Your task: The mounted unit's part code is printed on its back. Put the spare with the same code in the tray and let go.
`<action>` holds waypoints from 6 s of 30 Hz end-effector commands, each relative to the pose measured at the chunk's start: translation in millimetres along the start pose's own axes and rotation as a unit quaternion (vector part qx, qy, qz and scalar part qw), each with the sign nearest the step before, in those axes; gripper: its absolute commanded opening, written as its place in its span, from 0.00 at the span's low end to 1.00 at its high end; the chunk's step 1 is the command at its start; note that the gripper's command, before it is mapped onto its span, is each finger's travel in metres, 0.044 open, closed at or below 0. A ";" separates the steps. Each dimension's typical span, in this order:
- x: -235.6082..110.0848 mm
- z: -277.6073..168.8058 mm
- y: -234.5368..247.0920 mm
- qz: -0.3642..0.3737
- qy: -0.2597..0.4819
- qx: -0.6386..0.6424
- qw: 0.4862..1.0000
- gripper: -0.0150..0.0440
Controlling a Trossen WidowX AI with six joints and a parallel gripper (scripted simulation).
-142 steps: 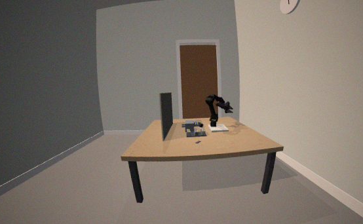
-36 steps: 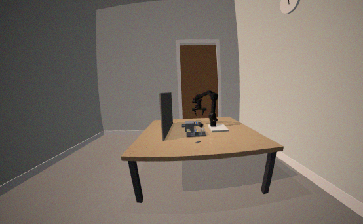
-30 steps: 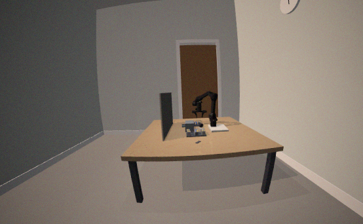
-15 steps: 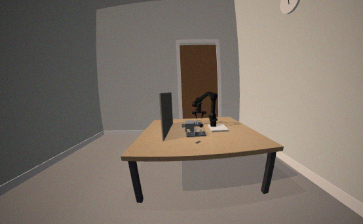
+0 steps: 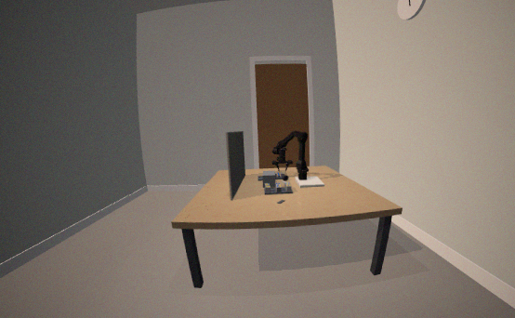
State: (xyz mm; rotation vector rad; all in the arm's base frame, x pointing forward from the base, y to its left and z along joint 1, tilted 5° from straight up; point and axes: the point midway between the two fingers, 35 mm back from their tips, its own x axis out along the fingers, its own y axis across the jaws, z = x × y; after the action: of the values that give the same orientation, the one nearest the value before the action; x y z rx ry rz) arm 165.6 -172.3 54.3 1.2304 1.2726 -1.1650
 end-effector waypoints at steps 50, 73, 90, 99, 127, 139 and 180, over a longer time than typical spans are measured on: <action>47.2 -4.2 -2.4 -0.002 0.002 0.000 1.000 0.36; -22.8 -3.0 -1.6 -0.003 0.001 0.002 1.000 0.25; -44.5 -3.1 -3.1 -0.006 0.003 0.003 1.000 0.25; -85.1 -0.2 -4.2 -0.004 0.002 0.002 1.000 0.25; -118.4 17.2 72.3 0.000 0.000 0.002 1.000 0.25; -117.0 17.2 126.6 0.002 0.000 0.001 1.000 0.25; -91.2 9.0 185.8 0.004 0.001 0.001 1.000 0.25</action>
State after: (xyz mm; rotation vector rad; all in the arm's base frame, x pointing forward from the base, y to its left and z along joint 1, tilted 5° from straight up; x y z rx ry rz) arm 352.0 -182.7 146.5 1.2309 1.2637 -1.1601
